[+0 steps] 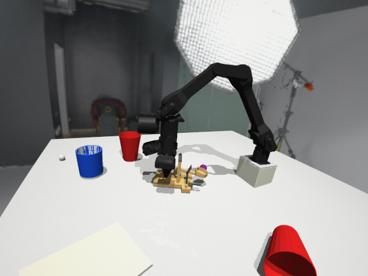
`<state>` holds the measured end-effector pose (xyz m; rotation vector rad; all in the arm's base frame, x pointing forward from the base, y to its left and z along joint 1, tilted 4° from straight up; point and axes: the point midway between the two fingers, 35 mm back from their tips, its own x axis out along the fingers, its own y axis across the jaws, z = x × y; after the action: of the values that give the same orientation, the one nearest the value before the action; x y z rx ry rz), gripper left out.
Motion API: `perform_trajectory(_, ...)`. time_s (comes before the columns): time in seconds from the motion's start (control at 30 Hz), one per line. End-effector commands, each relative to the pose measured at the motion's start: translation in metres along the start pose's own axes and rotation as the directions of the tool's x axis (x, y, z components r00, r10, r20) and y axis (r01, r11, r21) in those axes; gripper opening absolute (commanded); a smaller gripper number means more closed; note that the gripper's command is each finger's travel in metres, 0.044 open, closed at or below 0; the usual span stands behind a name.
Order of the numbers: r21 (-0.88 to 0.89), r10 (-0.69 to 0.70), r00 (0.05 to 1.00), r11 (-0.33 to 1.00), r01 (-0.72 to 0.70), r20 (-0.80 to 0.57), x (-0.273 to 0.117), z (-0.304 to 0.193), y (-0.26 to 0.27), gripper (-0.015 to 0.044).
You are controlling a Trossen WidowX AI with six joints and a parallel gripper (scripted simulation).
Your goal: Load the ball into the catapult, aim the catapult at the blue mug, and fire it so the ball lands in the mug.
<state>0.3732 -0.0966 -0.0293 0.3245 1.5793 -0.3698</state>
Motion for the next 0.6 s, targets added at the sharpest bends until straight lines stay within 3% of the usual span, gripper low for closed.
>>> perform_trajectory(0.0, 0.000, -0.001, 1.000, 1.000, 0.001, 0.001, -0.001, 0.000, 0.000, 0.0053)
perform_trajectory(0.43, 0.000, -0.001, 1.000, 1.000, 0.001, 0.001, -0.004, 0.001, 0.000, 0.0394)
perform_trajectory(0.5, 0.000, 0.000, 1.000, 1.000, 0.000, 0.001, -0.024, 0.002, 0.000, 0.0440)
perform_trajectory(0.57, 0.000, 0.000, 1.000, 1.000, 0.000, 0.001, -0.059, 0.002, 0.000, 0.0440)
